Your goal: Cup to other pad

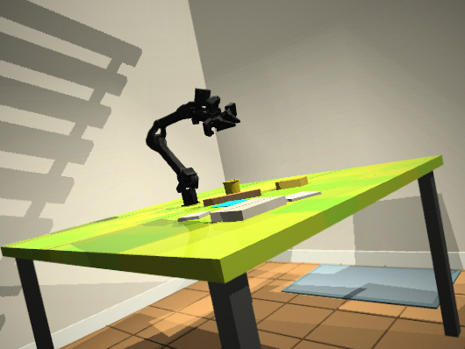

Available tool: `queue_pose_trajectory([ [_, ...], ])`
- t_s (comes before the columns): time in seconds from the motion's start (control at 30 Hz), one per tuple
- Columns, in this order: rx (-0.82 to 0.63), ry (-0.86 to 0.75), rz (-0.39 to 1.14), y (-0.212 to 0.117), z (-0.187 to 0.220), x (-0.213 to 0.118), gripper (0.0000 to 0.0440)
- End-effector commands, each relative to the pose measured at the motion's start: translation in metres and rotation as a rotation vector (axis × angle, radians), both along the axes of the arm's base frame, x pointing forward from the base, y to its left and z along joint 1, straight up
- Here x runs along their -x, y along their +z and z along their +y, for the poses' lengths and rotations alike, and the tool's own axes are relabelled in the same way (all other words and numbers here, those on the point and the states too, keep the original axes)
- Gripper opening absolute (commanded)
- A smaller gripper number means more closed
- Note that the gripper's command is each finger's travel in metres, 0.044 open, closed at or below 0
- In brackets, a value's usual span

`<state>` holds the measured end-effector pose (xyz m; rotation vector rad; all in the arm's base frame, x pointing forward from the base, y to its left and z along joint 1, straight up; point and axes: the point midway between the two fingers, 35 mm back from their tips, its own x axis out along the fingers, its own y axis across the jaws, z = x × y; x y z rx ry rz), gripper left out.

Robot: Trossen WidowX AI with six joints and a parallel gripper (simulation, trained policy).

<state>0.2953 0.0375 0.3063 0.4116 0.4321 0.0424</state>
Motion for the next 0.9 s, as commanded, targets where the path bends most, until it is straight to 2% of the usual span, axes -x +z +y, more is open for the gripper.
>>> queue_pose_trajectory([
  [0.0,-0.044,-0.005,0.051,-0.001,0.004,0.000,0.0136],
  [0.87,-0.305,-0.163,0.472,-0.018,0.024,0.017,0.0158],
])
